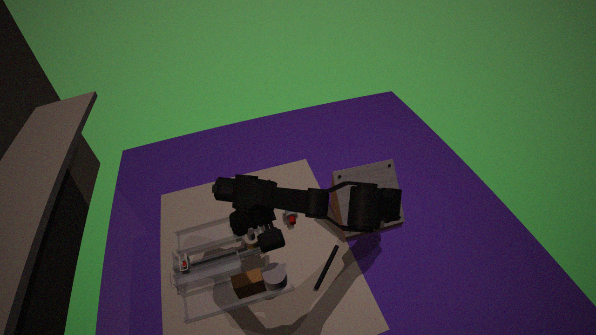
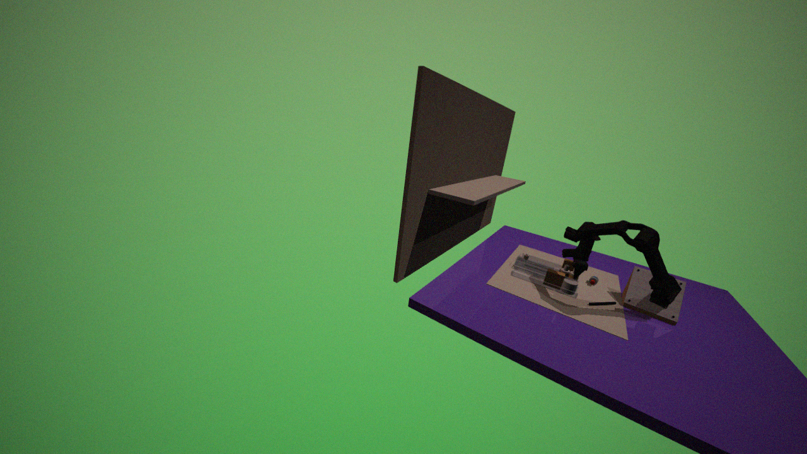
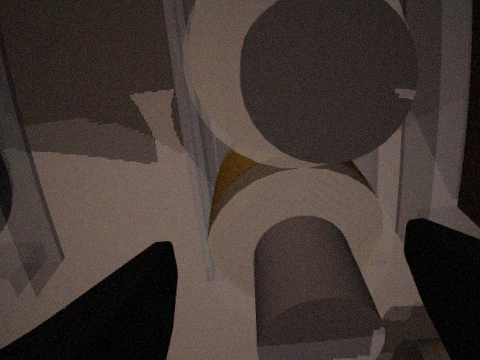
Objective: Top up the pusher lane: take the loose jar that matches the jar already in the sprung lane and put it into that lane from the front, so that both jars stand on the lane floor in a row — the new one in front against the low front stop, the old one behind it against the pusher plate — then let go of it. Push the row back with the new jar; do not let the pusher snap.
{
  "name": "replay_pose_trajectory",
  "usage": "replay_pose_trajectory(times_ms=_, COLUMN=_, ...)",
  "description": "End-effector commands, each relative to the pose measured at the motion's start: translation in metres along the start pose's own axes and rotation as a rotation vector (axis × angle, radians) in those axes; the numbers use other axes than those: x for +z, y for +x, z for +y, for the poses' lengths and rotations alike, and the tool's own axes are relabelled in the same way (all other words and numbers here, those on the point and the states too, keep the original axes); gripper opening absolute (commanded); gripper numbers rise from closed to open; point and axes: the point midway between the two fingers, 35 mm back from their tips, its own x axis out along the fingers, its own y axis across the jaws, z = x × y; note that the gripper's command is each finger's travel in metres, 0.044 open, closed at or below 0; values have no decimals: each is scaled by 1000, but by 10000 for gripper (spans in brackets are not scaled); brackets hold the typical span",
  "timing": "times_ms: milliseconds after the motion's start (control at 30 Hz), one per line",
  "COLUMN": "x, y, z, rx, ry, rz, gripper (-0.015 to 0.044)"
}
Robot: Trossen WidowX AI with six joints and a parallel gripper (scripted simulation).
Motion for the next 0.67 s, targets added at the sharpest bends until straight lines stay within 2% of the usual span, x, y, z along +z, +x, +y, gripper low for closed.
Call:
replay_pose_trajectory(times_ms=0, x=2, y=-13, z=-1, rx=-9, ry=-9, rz=-13, gripper=300)
replay_pose_trajectory(times_ms=333, x=1, y=-14, z=-1, rx=-9, ry=-8, rz=-13, gripper=300)
replay_pose_trajectory(times_ms=633, x=-26, y=-15, z=-3, rx=-10, ry=-7, rz=-12, gripper=300)
